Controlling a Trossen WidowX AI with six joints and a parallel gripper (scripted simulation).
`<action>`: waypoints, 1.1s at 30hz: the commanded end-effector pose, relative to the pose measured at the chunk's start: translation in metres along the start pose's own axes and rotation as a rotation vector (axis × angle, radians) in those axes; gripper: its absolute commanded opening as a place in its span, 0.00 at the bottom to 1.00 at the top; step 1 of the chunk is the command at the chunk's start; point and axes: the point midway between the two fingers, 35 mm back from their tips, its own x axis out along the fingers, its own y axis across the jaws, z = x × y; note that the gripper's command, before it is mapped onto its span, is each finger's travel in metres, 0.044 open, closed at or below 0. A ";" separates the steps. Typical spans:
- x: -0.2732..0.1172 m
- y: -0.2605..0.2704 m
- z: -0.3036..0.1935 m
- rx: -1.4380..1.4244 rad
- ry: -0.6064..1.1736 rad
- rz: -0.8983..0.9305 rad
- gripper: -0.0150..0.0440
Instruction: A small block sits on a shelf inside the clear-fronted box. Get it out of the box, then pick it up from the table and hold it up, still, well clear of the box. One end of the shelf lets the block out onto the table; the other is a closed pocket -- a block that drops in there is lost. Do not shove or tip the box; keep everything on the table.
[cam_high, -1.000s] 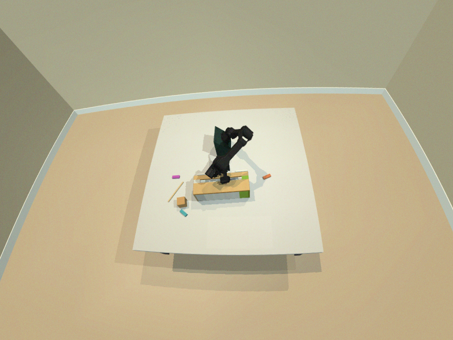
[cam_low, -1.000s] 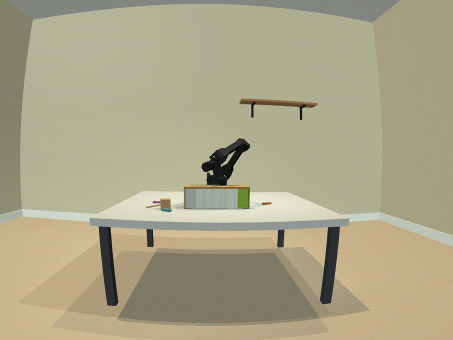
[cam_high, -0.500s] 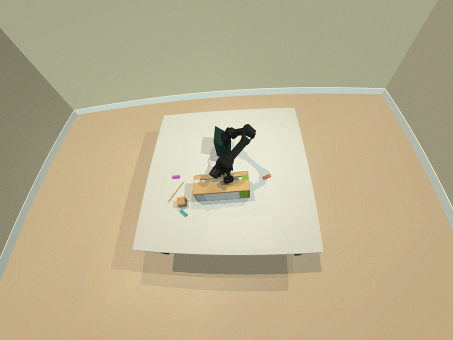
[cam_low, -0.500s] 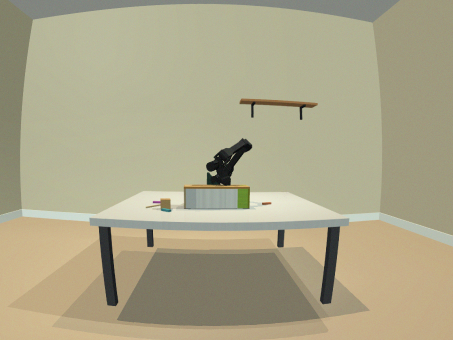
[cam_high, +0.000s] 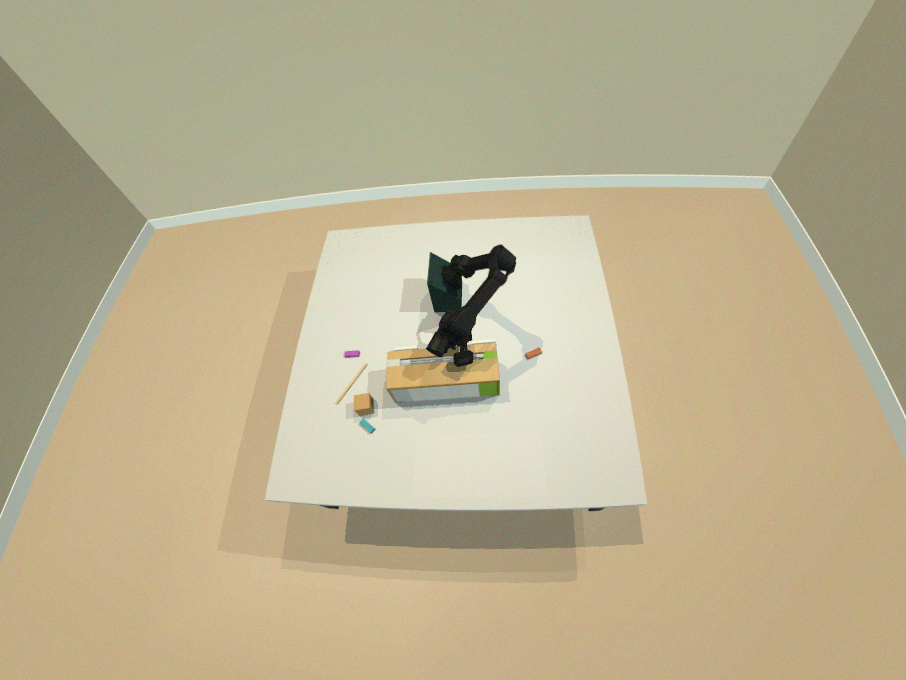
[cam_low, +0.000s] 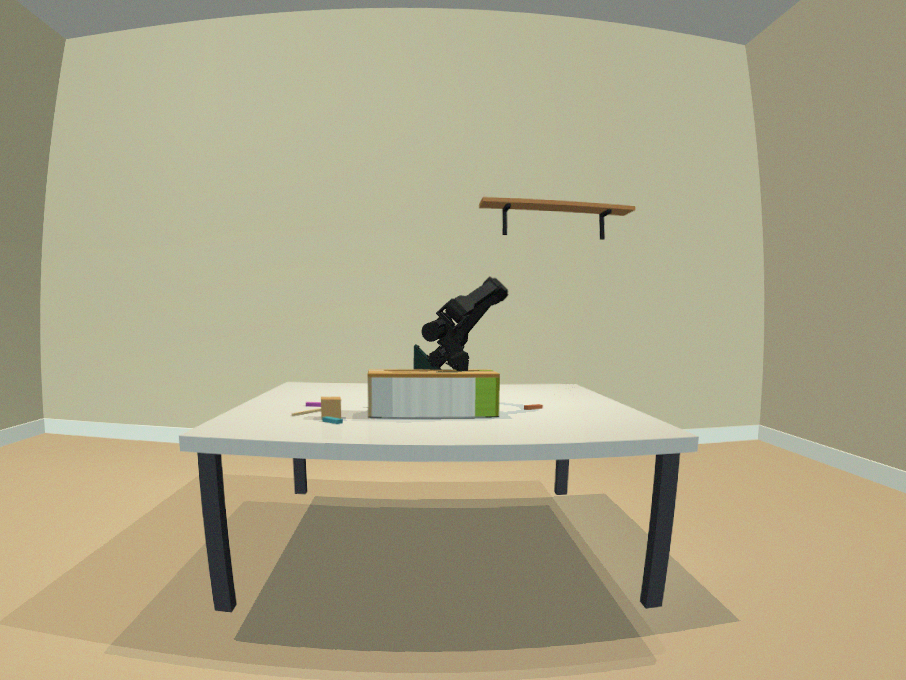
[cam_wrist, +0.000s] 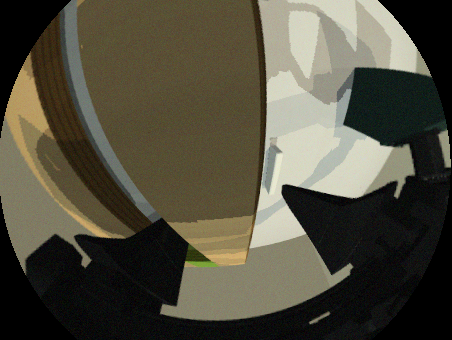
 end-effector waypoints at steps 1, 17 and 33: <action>0.006 -0.002 -0.008 -0.001 0.004 -0.011 0.93; -0.051 -0.001 -0.033 0.005 -0.002 -0.010 0.93; -0.051 -0.019 -0.050 0.497 -0.113 0.119 0.74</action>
